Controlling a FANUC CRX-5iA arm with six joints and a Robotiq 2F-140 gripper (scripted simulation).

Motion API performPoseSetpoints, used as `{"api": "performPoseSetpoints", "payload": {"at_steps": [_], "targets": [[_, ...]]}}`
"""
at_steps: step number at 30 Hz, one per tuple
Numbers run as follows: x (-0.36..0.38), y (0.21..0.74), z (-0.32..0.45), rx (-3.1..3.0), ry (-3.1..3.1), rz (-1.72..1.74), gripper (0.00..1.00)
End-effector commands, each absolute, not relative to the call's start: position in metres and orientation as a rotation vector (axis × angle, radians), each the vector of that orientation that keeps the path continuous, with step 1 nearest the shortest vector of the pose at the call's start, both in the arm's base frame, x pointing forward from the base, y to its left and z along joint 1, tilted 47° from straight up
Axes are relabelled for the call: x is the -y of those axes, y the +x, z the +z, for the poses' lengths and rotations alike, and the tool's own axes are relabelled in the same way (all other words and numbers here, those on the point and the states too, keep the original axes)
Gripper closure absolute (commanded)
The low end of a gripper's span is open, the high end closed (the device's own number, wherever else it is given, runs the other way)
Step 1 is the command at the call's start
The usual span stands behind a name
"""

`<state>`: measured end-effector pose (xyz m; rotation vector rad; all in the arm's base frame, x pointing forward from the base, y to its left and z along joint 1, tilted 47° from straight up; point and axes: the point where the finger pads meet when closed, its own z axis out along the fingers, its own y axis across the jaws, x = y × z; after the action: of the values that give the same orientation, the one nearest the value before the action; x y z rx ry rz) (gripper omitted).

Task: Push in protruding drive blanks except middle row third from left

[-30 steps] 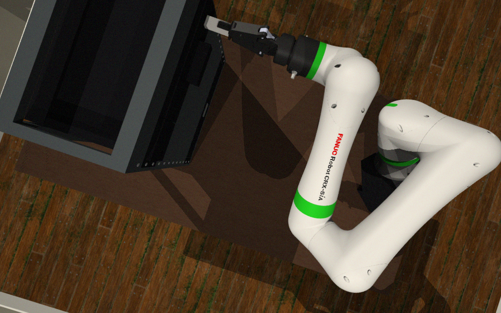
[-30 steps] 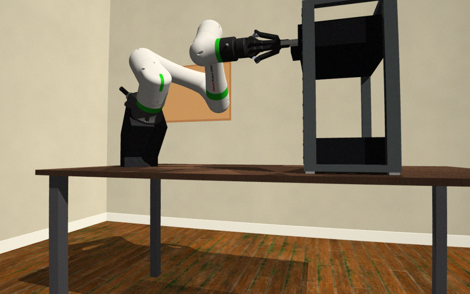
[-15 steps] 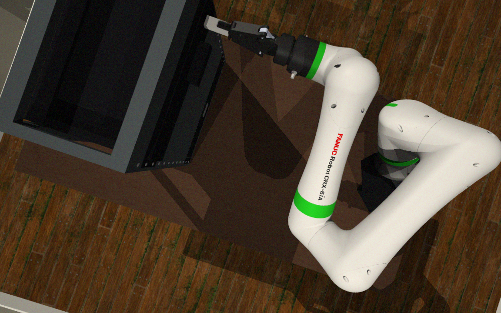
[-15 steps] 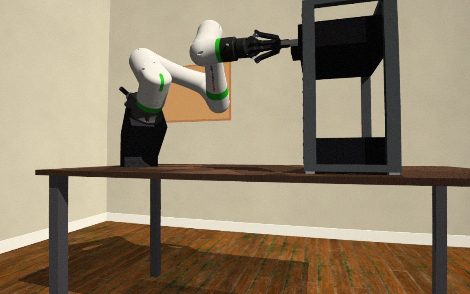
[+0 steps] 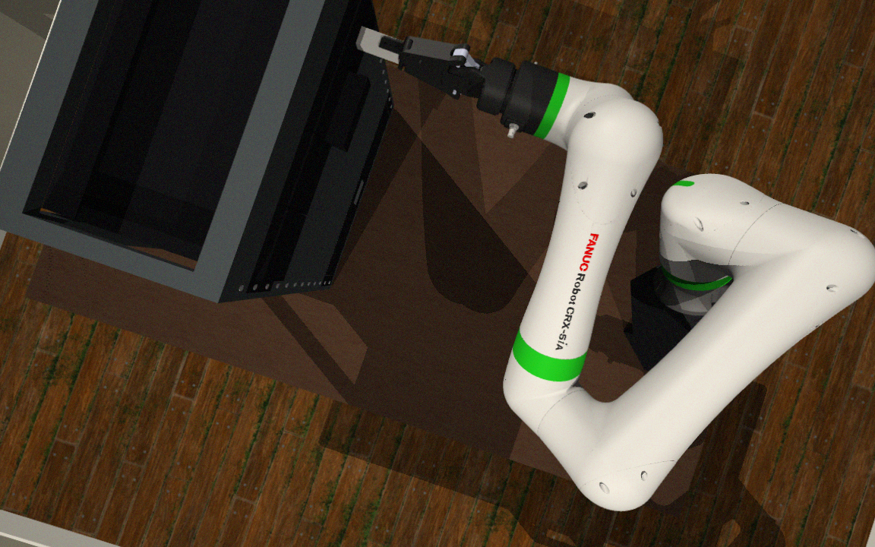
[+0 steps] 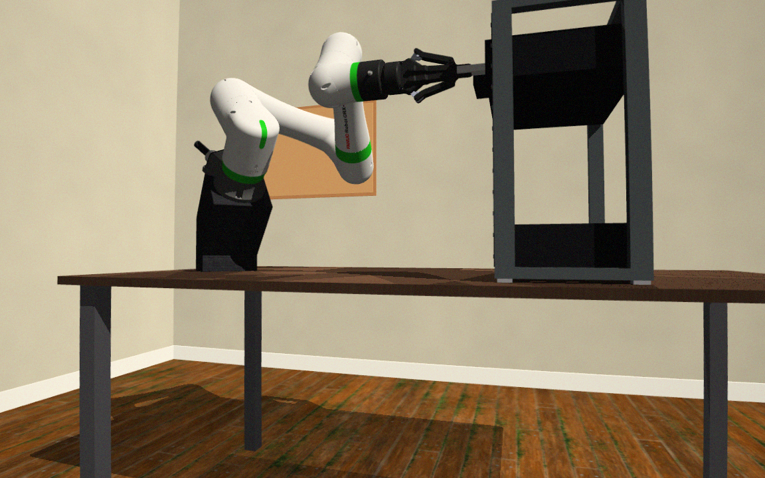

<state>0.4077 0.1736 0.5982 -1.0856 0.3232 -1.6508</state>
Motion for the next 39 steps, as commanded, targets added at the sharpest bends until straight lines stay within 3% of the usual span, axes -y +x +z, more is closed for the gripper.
{"api": "performPoseSetpoints", "payload": {"at_steps": [1,39], "targets": [[-0.175,0.408,0.599,-0.321,-1.087,-1.652,1.0],[-0.15,0.344,0.554,-0.321,-1.087,-1.652,1.0]]}}
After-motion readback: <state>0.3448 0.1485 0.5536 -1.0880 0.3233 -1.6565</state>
